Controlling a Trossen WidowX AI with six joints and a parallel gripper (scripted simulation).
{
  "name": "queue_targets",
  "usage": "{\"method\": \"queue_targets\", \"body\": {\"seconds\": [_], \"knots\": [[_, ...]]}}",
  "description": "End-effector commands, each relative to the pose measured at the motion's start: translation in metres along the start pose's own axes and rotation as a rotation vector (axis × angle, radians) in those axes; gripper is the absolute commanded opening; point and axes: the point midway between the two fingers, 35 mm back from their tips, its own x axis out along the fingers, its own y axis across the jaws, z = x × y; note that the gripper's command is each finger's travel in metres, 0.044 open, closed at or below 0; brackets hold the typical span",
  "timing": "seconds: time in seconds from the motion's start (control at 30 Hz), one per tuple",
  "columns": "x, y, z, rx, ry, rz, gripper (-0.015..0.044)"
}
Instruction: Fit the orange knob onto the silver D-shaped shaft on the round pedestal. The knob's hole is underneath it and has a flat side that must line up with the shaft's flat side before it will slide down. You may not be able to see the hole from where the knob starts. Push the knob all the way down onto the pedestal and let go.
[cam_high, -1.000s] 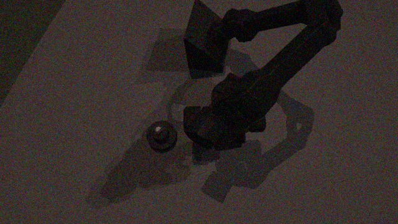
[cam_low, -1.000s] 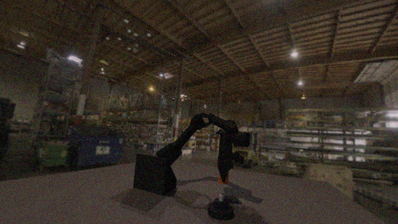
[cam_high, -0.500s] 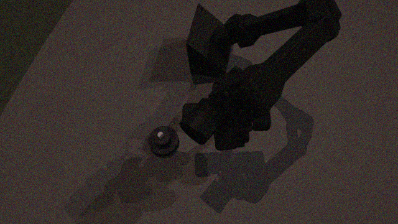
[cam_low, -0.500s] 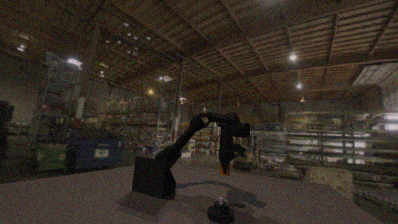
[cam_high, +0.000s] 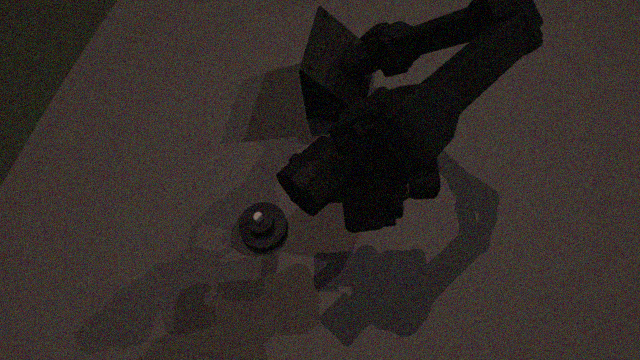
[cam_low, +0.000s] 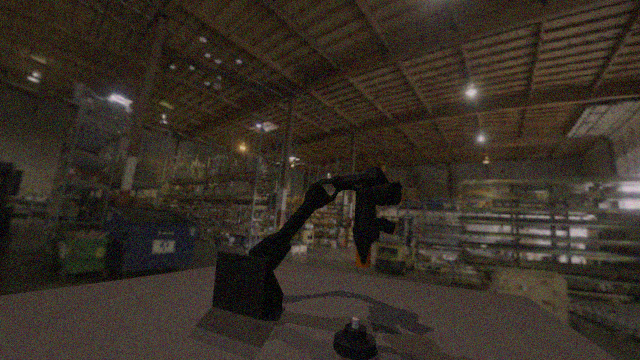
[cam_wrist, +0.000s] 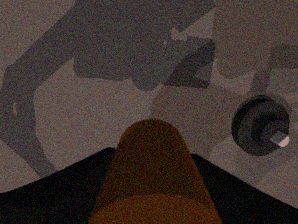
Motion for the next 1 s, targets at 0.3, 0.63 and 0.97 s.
{"method": "queue_targets", "body": {"seconds": [0.3, 0.63, 0.97], "knots": [[0.006, -0.036, 0.001, -0.004, 0.009, -0.005, 0.0000], [0.014, -0.065, 0.000, -0.012, 0.013, -0.010, 0.0000], [0.023, -0.096, -0.002, -0.009, 0.010, -0.010, 0.0000]]}}
